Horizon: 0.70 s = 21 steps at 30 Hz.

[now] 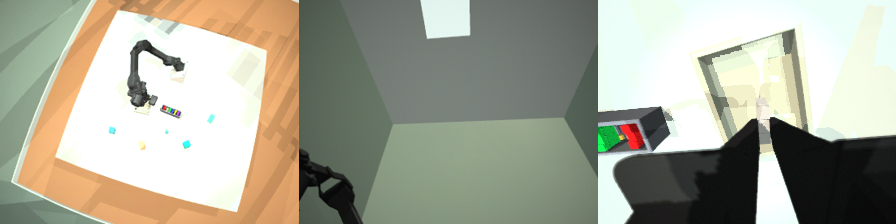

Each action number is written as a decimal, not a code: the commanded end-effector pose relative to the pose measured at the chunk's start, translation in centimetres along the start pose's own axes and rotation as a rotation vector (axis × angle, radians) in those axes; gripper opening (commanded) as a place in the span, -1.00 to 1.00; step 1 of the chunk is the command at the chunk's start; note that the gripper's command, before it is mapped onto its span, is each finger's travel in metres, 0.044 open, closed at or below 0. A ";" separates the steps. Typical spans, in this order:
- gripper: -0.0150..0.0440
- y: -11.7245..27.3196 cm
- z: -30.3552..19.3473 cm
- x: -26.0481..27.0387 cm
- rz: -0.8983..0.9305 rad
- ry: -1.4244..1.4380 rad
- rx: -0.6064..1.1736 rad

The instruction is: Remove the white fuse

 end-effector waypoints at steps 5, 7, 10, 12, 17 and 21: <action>-0.49 -1.3 -0.1 0.0 -0.003 0.005 0.003; -0.49 -1.6 -0.1 0.0 -0.003 0.005 0.003; -0.49 -2.1 -0.2 0.0 -0.004 0.005 0.003; -0.49 -2.2 -0.2 0.0 -0.004 0.005 0.003; -0.14 -1.9 -0.1 -0.1 -0.003 -0.003 -0.001; 0.22 -1.9 -0.1 -0.1 -0.003 -0.003 -0.001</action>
Point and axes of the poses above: the point midway between the two fingers, 35 mm back from their tips, its own y axis back along the fingers, its own x axis across the jaws, z = x × y, the point moved 7 cm from there along y, back along the fingers, and after that the axes turned 5 degrees about y, right-handed, at the moved point
